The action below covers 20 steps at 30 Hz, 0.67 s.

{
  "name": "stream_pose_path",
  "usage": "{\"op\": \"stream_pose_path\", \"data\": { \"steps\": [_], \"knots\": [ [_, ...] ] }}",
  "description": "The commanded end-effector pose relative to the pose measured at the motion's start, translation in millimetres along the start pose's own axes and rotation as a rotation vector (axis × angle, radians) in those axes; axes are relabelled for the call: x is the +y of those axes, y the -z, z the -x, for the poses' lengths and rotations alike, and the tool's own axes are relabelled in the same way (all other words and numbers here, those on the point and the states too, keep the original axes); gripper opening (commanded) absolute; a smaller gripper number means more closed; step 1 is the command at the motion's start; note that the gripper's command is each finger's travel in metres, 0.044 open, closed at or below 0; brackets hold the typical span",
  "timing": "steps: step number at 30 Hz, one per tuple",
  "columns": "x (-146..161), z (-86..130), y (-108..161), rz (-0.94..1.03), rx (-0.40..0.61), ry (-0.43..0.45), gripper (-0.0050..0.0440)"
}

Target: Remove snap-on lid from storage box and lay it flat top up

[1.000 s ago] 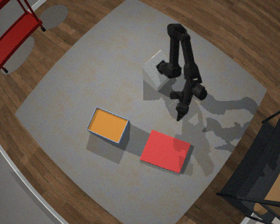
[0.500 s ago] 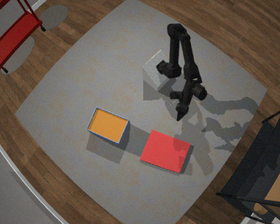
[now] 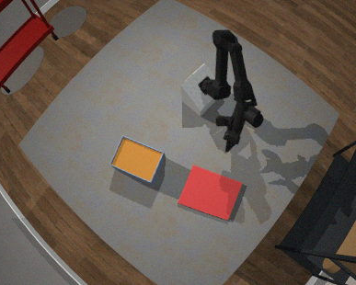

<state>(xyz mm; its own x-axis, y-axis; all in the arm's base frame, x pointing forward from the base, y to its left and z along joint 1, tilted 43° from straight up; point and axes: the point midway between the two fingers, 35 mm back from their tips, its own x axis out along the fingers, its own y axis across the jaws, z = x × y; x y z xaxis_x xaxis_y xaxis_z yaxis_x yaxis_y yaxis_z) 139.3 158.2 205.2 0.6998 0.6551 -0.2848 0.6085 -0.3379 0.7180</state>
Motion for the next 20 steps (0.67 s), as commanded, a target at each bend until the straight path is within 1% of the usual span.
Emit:
{"op": "stream_pose_path", "data": {
  "steps": [1,3,5,8,9,20],
  "knots": [
    [-1.1,-0.3,0.1,0.005,0.003,0.004,0.0128],
    [-1.1,-0.3,0.1,0.005,0.003,0.004,0.008],
    [-1.1,-0.3,0.1,0.005,0.003,0.004,0.008],
    [-1.1,-0.3,0.1,0.005,0.003,0.004,0.0008],
    [-1.1,-0.3,0.1,0.005,0.003,0.004,0.0],
    [-1.1,-0.3,0.1,0.005,0.003,0.004,0.0]
  ]
}}
